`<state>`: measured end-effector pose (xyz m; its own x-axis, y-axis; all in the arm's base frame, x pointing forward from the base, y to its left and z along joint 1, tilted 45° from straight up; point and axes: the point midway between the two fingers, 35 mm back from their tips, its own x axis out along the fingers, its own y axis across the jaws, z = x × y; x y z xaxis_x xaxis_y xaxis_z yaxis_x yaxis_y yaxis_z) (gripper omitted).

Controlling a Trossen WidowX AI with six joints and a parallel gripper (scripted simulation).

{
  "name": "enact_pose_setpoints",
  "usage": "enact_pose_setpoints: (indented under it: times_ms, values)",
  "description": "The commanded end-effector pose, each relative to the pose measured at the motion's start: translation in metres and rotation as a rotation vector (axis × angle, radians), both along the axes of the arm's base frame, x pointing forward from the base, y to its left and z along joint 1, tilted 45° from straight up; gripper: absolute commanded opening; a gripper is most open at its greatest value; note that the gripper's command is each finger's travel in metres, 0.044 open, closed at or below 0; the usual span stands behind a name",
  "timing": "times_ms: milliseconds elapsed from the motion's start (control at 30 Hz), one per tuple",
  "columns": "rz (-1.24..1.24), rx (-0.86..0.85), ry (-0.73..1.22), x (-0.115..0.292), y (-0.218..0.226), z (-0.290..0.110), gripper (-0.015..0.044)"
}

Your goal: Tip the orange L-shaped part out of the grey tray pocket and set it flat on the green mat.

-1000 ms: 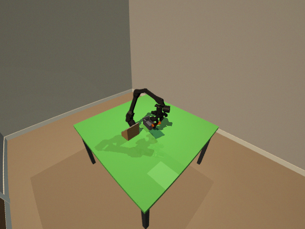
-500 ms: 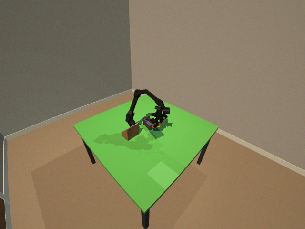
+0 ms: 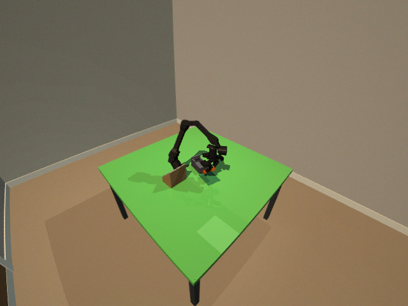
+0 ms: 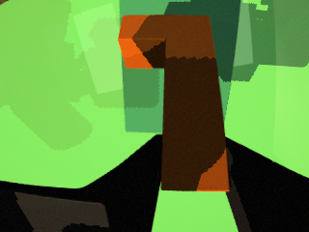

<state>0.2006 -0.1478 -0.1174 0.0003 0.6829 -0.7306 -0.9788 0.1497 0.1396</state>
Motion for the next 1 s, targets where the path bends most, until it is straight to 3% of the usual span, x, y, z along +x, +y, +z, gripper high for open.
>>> enact_pose_setpoints:
  times_ms: [0,967]
  values:
    - [-0.005,0.009,0.007,-0.001,0.007,-0.006,0.0]
    - [-0.005,0.01,0.007,-0.002,0.026,-0.026,0.0]
